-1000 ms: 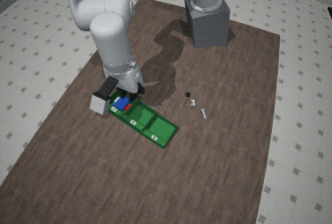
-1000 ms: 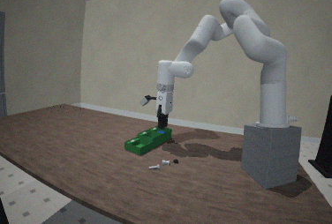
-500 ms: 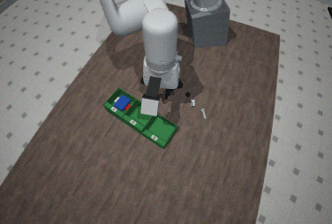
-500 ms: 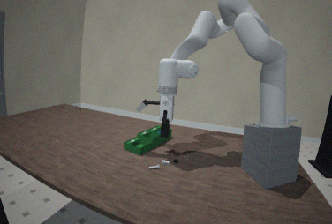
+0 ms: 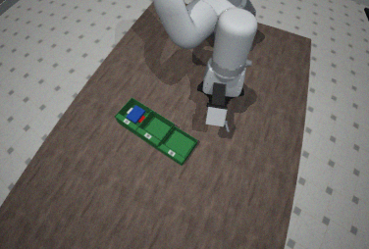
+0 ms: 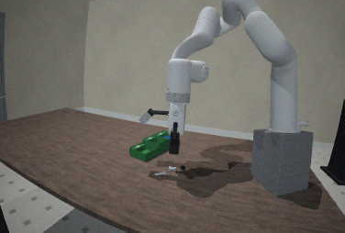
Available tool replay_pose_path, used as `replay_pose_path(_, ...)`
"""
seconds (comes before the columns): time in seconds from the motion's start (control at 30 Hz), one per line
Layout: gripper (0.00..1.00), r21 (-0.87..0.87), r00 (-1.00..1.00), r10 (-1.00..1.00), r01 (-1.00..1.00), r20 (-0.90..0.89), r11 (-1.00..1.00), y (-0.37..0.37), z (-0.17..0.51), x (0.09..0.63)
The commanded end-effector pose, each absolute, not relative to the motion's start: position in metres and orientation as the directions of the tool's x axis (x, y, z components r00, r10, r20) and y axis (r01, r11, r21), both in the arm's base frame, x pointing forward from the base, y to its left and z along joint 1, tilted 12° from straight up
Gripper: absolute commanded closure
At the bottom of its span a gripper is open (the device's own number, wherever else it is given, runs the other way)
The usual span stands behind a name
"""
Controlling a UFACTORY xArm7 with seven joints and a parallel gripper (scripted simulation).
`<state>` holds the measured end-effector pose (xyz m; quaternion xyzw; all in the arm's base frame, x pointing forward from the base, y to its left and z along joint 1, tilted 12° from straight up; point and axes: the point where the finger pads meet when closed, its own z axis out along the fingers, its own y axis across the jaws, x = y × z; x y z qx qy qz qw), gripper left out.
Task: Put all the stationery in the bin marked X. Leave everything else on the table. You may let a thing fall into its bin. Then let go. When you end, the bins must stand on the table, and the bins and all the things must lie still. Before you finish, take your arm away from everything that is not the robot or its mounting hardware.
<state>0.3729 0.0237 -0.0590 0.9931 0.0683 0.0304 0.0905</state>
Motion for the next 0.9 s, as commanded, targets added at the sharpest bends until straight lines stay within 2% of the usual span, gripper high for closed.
replay_pose_path(0.0, 0.71, 0.192, 0.989, 0.135, 0.122, 0.058, -0.974, 0.0292, -0.0597, 0.3740)
replay_pose_path(0.87, 0.71, 0.192, 0.989, 0.135, 0.122, 0.058, -0.974, 0.0237, -0.0586, 0.3752)
